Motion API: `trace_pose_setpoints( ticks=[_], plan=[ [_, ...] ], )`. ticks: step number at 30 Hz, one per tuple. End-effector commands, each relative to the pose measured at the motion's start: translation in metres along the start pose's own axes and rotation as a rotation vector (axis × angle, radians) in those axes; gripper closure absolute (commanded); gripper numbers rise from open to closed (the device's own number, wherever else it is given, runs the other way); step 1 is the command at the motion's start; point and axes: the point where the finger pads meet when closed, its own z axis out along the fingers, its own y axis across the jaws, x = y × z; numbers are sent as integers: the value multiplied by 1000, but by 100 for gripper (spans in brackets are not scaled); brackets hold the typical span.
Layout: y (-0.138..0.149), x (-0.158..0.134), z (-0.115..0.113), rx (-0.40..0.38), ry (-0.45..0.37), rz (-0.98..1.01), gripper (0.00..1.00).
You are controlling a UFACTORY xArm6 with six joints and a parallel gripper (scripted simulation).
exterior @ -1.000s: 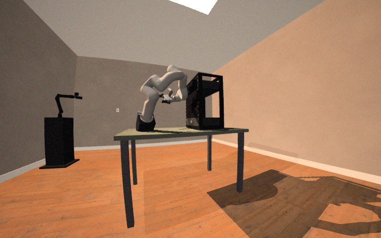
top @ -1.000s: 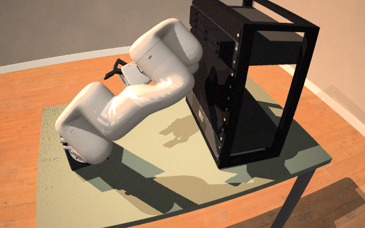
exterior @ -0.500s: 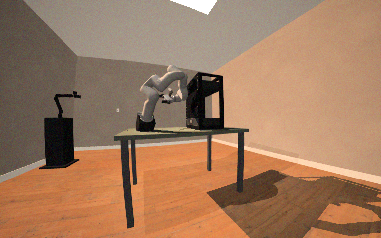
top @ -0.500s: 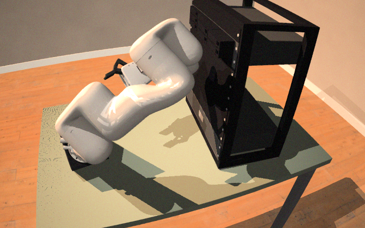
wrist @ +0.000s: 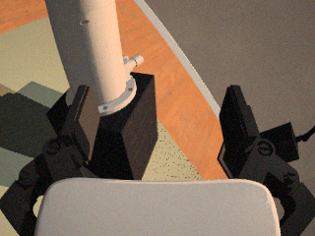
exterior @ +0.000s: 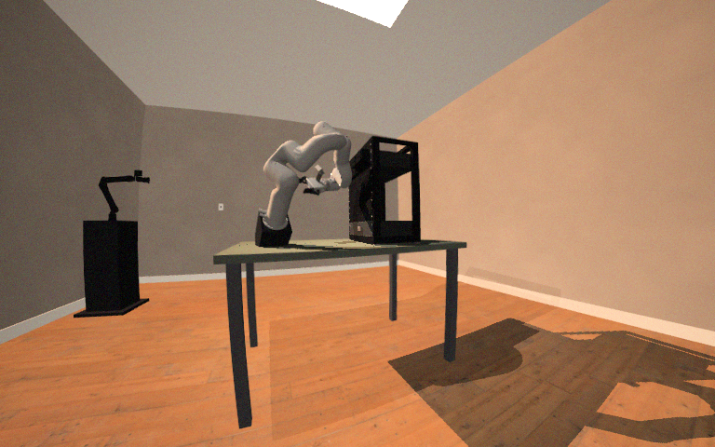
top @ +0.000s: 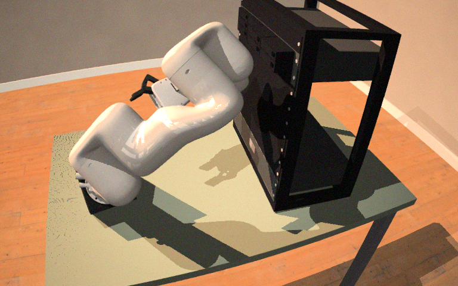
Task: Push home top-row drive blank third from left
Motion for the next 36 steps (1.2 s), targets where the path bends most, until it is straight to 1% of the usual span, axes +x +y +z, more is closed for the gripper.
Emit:
trace_pose_setpoints(
  ticks=[1, 8, 14, 16, 23, 31, 33, 36],
  plan=[
    [-1, 0, 1, 16, -5, 6, 0],
    [-7, 1, 6, 72, -16, 31, 0],
    [-16, 2, 11, 147, -31, 63, 0],
    [-16, 2, 11, 147, -31, 63, 0],
    [-29, 4, 18, 268, -58, 113, 0],
    [-50, 9, 21, 447, -102, 184, 0],
    [-50, 9, 21, 447, -102, 184, 0],
    [-58, 12, 20, 525, -123, 213, 0]
  ],
)
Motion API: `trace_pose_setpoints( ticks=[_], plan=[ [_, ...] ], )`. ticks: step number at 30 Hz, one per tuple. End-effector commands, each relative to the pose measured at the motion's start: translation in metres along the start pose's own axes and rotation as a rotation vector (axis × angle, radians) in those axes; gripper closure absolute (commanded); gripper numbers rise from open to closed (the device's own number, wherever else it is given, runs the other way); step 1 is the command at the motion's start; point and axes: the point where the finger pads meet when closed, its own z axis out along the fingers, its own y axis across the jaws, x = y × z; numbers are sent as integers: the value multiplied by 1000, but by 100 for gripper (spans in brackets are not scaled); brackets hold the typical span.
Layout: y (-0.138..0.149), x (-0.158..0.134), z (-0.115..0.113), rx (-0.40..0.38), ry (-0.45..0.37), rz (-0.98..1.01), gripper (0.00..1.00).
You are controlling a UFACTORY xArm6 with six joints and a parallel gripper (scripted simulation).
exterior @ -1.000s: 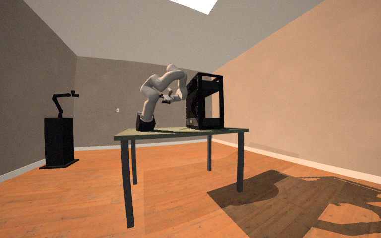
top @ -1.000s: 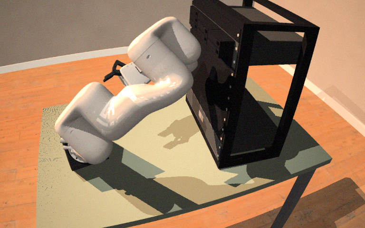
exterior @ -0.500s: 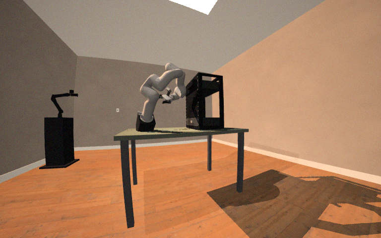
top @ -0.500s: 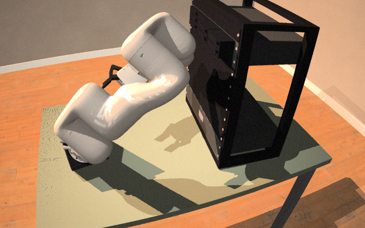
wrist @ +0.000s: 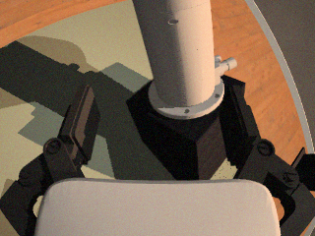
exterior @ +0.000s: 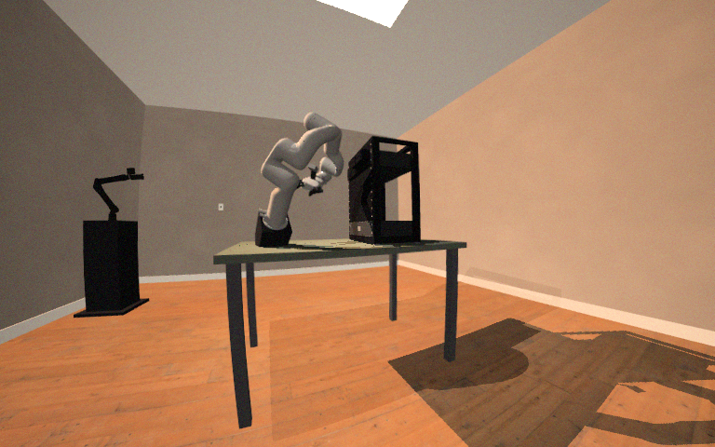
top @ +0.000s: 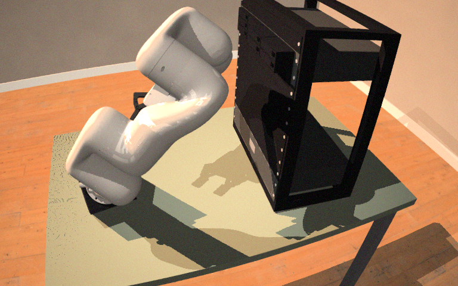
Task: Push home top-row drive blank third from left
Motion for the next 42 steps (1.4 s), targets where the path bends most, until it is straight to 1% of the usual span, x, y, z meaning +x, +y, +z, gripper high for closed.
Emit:
trace_pose_setpoints(
  ticks=[1, 6, 7, 11, 14, 19, 20, 23, 24, 26, 27, 29, 31, 35, 36, 38, 39, 42],
  plan=[
    [-11, 2, 4, 109, -33, 42, 0],
    [-27, 5, 6, 251, -76, 96, 0],
    [-27, 5, 6, 251, -76, 96, 0],
    [-40, 8, 3, 372, -115, 140, 0],
    [-40, 8, 3, 372, -115, 140, 0],
    [-56, 14, -4, 531, -170, 195, 0],
    [-56, 14, -4, 531, -170, 195, 0],
    [-65, 18, -11, 628, -207, 228, 0],
    [-65, 18, -11, 628, -207, 228, 0],
    [-70, 22, -17, 694, -232, 250, 0],
    [-70, 22, -17, 694, -232, 250, 0],
    [-75, 25, -23, 761, -258, 271, 0],
    [-75, 25, -23, 761, -258, 271, 0],
    [-82, 33, -38, 893, -312, 313, 0],
    [-82, 33, -38, 893, -312, 313, 0],
    [-85, 37, -46, 959, -340, 332, 0],
    [-85, 37, -46, 959, -340, 332, 0],
    [-87, 44, -58, 1056, -383, 361, 0]
  ],
)
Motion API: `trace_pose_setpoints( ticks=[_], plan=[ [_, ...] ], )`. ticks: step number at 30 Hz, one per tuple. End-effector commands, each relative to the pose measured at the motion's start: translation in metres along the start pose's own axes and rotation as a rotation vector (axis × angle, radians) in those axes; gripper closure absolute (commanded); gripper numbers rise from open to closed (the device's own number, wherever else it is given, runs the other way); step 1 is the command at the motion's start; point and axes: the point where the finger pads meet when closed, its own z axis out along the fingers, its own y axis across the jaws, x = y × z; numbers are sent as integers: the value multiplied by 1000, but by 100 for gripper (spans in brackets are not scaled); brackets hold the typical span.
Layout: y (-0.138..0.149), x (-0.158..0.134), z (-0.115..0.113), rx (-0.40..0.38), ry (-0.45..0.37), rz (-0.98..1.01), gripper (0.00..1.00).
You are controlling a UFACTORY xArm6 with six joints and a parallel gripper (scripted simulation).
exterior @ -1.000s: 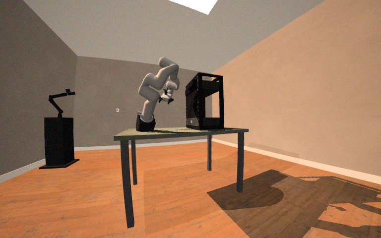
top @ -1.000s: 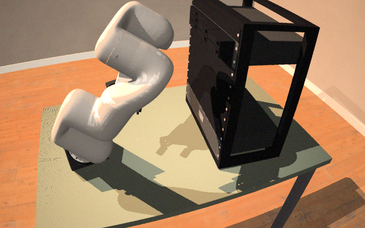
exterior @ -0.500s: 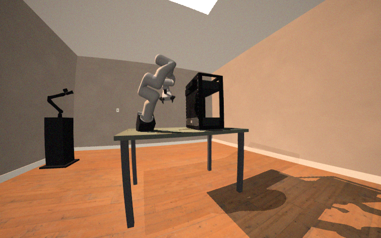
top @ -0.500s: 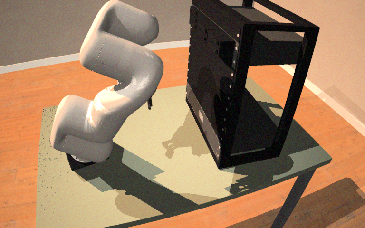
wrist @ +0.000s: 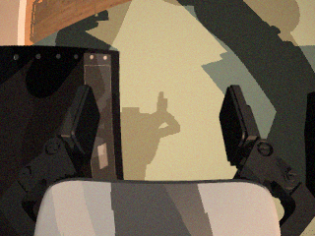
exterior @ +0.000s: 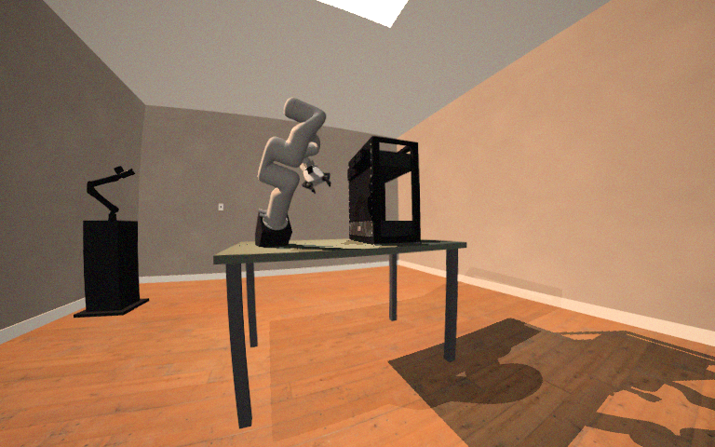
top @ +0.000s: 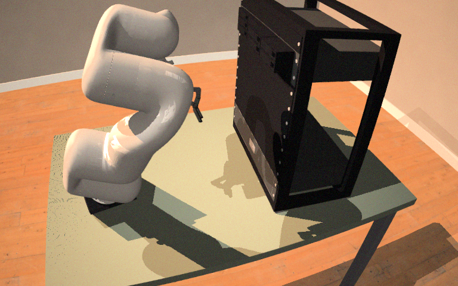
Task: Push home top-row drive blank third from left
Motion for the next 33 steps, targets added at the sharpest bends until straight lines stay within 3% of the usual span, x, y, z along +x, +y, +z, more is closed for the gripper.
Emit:
trace_pose_setpoints(
  ticks=[1, 4, 6, 10, 11, 21, 23, 33],
  plan=[
    [-16, 0, -6, 110, -53, 39, 0],
    [-29, 1, -14, 204, -97, 72, 0],
    [-29, 1, -14, 204, -97, 72, 0],
    [-45, 3, -27, 324, -156, 113, 0],
    [-45, 3, -27, 324, -156, 113, 0],
    [-72, 11, -63, 570, -285, 198, 0],
    [-72, 11, -63, 570, -285, 198, 0],
    [-89, 24, -105, 792, -408, 273, 0]
  ],
)
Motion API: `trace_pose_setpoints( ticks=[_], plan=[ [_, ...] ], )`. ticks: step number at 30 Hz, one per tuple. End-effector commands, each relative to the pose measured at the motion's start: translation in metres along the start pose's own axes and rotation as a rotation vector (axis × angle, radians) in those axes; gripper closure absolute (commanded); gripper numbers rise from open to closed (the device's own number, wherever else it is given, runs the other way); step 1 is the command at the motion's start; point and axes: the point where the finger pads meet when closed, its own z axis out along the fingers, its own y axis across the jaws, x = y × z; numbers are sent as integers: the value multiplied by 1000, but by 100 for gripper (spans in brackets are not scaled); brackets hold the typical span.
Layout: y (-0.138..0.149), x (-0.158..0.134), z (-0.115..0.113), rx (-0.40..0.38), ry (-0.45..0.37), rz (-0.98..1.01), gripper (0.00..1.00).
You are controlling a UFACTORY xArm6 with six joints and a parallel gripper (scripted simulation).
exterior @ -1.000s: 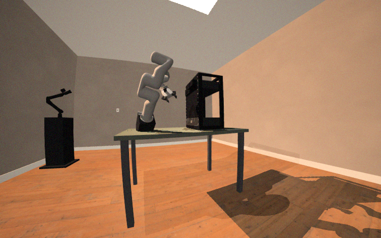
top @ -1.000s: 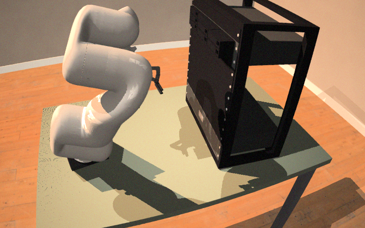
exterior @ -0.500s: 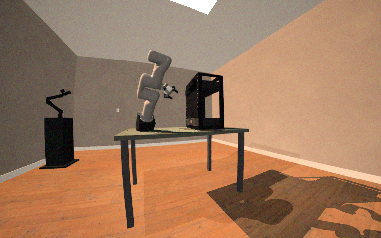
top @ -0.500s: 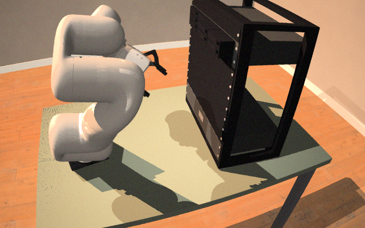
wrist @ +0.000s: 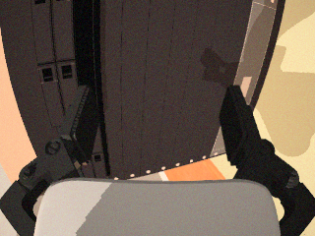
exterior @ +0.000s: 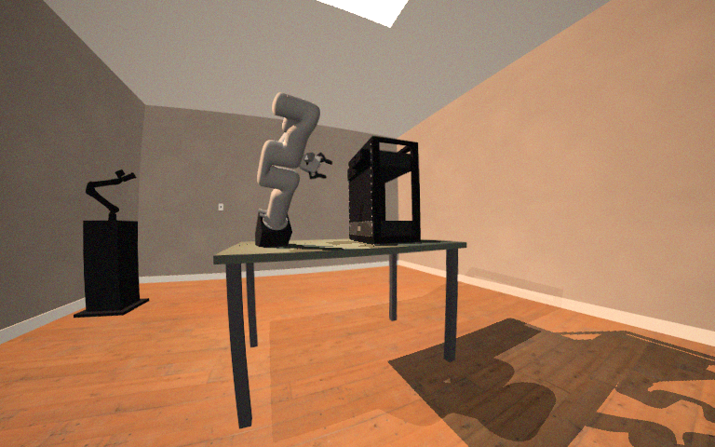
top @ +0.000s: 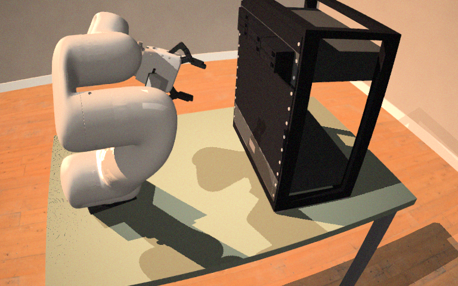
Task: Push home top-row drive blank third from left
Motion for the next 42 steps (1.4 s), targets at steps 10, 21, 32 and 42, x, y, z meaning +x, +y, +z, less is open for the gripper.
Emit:
trace_pose_setpoints(
  ticks=[10, 21, 32, 42],
  plan=[
    [-40, -5, -27, 213, -125, 79, 0],
    [-59, -5, -46, 323, -190, 120, 0],
    [-65, -5, -53, 360, -213, 133, 0],
    [-66, -5, -54, 367, -217, 136, 0]
  ],
)
